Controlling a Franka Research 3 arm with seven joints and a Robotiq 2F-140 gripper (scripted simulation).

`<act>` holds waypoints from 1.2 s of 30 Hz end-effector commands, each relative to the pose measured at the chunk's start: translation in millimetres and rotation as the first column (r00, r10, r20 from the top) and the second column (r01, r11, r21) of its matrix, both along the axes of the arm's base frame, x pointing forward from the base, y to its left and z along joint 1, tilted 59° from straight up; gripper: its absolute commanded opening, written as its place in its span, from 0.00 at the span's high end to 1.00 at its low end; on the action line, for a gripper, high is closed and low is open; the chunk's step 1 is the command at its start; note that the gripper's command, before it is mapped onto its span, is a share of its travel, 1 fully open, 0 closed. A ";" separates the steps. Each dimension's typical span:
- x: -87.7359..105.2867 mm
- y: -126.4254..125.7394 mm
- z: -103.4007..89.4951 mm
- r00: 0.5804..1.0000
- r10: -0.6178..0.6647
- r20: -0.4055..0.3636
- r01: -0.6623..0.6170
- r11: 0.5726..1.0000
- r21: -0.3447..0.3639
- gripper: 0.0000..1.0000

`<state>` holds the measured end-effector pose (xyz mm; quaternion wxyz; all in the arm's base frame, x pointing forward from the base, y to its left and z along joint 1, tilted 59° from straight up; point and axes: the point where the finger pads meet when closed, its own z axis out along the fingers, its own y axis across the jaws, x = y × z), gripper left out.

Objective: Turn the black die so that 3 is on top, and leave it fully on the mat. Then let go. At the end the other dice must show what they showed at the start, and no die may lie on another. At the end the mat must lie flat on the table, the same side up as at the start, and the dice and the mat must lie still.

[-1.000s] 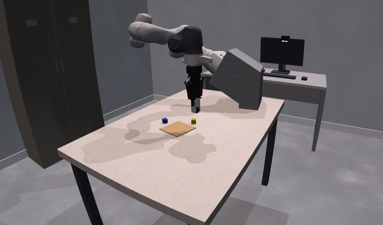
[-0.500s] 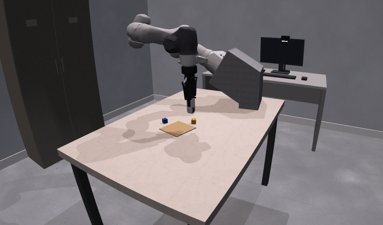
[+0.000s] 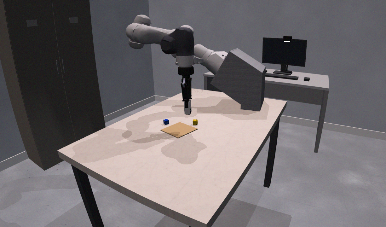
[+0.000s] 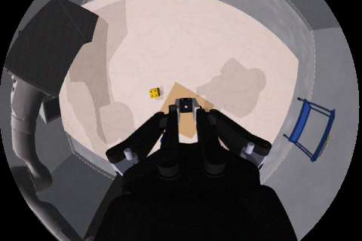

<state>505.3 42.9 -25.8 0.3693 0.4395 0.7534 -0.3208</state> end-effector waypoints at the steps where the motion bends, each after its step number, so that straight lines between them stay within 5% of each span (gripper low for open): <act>1: 2.6 -2.9 5.2 0.986 0.089 -0.140 -0.096 0.994 -0.044 0.87; 22: 14.3 -17.5 29.5 0.903 0.210 -0.375 -0.259 0.962 -0.085 0.87; 36: 21.8 -28.9 47.4 0.801 0.274 -0.533 -0.375 0.923 -0.090 0.87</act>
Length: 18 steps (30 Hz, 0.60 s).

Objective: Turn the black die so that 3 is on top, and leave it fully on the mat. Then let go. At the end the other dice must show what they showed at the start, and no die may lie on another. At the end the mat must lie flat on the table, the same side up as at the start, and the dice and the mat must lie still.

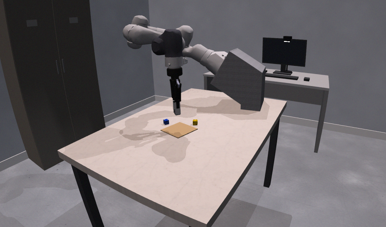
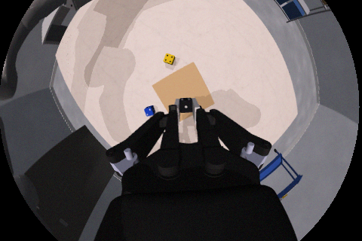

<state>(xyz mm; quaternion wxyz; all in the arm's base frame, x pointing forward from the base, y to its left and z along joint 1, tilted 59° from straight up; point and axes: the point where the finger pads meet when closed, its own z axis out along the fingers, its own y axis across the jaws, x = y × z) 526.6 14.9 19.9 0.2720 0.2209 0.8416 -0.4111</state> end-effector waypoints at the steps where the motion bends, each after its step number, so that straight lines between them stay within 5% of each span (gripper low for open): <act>1: 0.6 -0.9 1.7 0.992 0.068 -0.104 -0.072 0.997 -0.035 0.87; 5: 0.5 -1.2 0.9 0.992 0.092 -0.083 -0.097 0.994 -0.055 0.87; 10: -1.1 -2.2 -2.9 0.964 0.263 0.047 -0.248 0.947 -0.202 0.87; 18: -3.4 -3.1 -5.4 0.914 0.388 0.122 -0.334 0.887 -0.320 0.87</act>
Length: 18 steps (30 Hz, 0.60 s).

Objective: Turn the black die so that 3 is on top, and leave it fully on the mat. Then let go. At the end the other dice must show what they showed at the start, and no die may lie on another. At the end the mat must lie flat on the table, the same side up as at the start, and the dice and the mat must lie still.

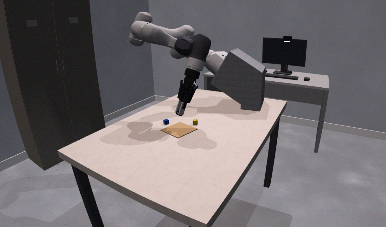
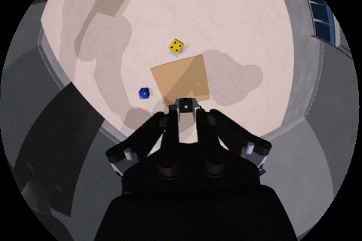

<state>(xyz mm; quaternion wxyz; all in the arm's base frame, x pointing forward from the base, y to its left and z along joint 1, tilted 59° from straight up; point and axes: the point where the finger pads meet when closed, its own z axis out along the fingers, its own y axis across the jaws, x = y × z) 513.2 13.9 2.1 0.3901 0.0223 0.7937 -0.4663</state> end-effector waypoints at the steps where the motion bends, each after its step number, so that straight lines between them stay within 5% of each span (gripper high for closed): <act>1: 10.0 -2.2 12.4 0.990 0.014 0.143 -0.017 1.000 0.023 0.87; 18: 3.3 -5.4 6.0 0.880 0.329 0.342 -0.265 0.939 -0.221 0.87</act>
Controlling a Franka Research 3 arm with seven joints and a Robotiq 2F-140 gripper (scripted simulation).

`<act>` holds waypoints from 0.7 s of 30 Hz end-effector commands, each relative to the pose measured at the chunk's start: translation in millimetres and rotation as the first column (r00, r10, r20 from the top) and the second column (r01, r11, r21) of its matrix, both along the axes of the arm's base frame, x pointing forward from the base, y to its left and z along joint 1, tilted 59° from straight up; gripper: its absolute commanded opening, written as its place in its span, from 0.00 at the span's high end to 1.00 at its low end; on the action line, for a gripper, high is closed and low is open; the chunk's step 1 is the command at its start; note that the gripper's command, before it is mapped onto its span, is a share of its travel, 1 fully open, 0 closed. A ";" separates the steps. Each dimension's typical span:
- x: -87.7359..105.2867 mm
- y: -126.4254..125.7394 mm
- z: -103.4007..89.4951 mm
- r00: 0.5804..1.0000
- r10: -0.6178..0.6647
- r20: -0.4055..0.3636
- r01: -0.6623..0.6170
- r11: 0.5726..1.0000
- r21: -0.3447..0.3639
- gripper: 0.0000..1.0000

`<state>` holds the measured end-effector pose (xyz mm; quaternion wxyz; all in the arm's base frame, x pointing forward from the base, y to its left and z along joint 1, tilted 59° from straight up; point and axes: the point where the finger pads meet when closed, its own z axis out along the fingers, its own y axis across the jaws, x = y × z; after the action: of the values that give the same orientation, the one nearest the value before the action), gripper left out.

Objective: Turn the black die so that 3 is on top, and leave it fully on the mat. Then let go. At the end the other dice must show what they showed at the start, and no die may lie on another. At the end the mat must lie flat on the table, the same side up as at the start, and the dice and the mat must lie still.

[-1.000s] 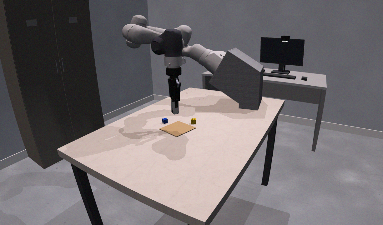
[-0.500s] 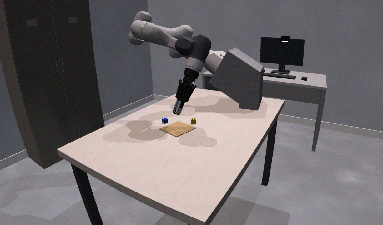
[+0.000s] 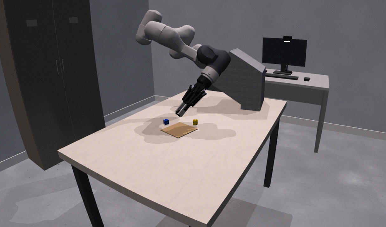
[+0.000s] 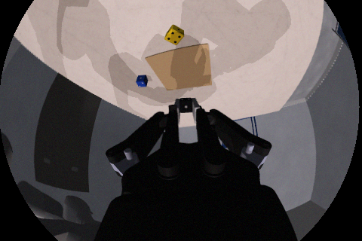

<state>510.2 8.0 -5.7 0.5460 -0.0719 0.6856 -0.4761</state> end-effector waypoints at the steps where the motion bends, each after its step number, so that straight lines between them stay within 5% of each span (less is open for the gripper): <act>1: 6.4 0.5 13.9 0.991 0.042 0.131 -0.047 0.998 0.039 0.87; 6: 3.7 -0.5 11.4 0.965 0.154 0.211 -0.147 0.988 -0.045 0.87; 21: 6.5 -9.6 5.3 0.965 0.150 0.217 -0.142 0.988 -0.052 0.87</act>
<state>514.4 3.4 -0.3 0.6418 -0.0882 0.6074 -0.4598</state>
